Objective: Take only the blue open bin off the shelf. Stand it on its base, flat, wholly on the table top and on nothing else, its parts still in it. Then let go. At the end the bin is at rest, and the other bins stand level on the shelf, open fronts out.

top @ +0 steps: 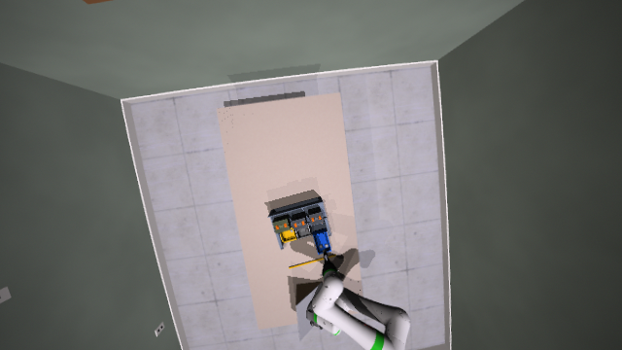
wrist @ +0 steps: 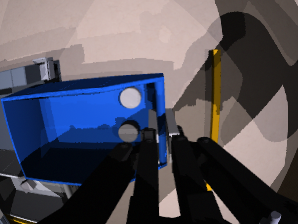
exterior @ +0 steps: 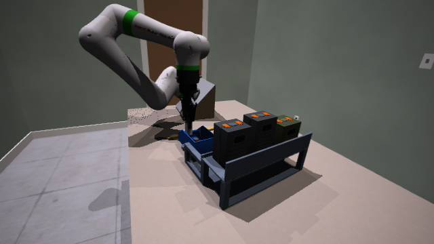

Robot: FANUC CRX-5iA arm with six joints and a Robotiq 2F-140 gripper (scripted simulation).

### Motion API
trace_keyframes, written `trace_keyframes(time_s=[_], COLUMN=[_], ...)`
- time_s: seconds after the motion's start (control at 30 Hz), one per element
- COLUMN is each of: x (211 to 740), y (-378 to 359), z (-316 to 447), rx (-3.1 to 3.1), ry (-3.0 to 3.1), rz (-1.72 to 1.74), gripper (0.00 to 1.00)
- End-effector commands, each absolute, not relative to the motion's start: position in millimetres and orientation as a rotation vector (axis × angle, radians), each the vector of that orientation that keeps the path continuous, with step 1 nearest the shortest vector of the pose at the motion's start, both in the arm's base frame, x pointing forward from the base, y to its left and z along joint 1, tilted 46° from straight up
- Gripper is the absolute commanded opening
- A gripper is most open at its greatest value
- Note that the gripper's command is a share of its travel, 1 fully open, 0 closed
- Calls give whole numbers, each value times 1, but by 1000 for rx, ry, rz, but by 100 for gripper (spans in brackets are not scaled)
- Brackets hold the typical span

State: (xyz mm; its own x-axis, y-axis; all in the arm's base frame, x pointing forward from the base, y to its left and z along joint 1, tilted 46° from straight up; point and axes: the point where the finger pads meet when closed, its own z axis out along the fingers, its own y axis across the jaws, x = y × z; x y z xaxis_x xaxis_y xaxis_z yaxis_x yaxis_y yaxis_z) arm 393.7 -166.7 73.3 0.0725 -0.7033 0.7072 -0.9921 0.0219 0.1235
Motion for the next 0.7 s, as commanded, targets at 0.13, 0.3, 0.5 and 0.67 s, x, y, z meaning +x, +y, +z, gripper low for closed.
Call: trace_keyframes(time_s=[0.13, 0.3, 0.5, 0.67], x=[367, 349, 349, 350], y=[-166, -165, -165, -166], z=[77, 79, 79, 79], rx=[1741, 1741, 1741, 1741], ry=[-1690, -1690, -1690, -1690], rz=[603, 603, 603, 603], gripper=[0, 0, 0, 0])
